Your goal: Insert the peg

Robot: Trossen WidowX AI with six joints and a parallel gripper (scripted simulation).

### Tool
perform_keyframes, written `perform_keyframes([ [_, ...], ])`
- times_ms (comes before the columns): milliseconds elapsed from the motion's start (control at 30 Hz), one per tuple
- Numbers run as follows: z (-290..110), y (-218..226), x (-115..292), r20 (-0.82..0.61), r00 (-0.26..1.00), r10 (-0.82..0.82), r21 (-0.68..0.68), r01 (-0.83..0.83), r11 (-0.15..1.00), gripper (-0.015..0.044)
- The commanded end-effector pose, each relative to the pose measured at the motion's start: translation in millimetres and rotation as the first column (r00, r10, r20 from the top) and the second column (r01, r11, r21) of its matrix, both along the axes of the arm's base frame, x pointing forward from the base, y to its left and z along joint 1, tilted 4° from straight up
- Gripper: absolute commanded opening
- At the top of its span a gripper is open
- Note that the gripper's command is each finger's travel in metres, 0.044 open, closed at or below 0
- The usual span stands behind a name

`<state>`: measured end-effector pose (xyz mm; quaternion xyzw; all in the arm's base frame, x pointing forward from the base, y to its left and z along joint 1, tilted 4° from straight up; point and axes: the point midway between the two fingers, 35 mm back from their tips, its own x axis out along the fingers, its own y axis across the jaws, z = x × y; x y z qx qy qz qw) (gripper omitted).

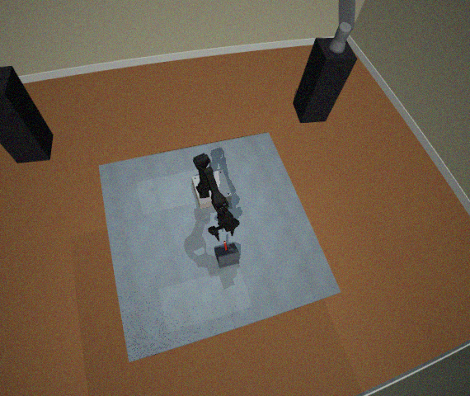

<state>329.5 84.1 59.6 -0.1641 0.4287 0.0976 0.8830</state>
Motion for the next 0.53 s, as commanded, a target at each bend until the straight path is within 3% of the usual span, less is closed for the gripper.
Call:
perform_keyframes([
  [0, 5.3, -0.4, -2.8, 0.005, 1.000, -0.005, 0.002, 0.005, 1.000, 0.0440],
  [500, 16.9, -0.3, -13.0, 0.006, 1.000, -0.003, 0.002, 0.003, 1.000, 0.0440],
])
